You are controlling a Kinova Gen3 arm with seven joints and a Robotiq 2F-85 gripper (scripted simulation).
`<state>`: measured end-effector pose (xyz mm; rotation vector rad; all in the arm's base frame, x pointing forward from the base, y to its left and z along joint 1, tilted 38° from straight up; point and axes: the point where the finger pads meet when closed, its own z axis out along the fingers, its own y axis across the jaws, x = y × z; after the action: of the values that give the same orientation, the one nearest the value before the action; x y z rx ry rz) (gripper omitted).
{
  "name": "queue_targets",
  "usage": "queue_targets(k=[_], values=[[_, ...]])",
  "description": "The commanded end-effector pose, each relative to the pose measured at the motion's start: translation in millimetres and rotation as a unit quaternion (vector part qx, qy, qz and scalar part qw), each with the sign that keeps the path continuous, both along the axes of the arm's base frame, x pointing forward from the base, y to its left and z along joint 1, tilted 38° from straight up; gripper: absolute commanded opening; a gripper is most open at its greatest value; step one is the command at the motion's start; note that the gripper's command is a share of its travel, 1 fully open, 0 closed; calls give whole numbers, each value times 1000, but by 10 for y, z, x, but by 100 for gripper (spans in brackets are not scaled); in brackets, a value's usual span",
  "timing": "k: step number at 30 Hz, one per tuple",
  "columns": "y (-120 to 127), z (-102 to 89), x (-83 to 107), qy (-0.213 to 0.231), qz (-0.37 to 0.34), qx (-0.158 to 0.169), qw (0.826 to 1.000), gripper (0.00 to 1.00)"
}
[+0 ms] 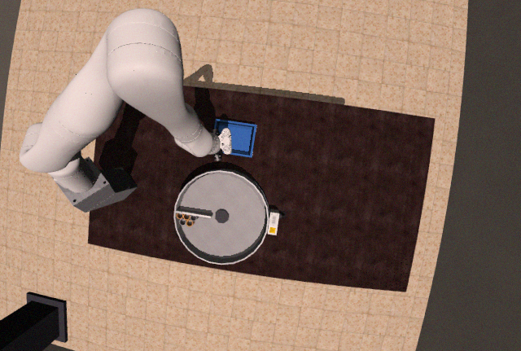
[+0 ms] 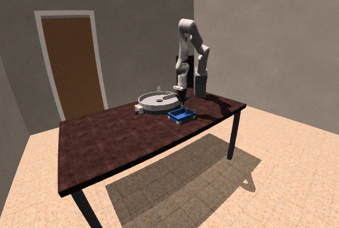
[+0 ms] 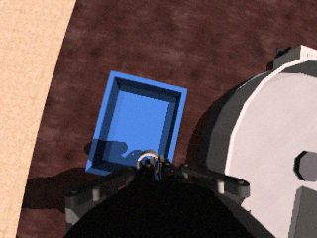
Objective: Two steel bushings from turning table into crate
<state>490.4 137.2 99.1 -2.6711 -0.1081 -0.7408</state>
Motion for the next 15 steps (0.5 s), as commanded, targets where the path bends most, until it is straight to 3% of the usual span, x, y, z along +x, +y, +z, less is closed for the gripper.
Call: queue_targets(k=[1, 15], values=[[104, -82, 32, -1, 8, 2, 1000, 0], [162, -98, 22, -2, 13, 4, 1000, 0]])
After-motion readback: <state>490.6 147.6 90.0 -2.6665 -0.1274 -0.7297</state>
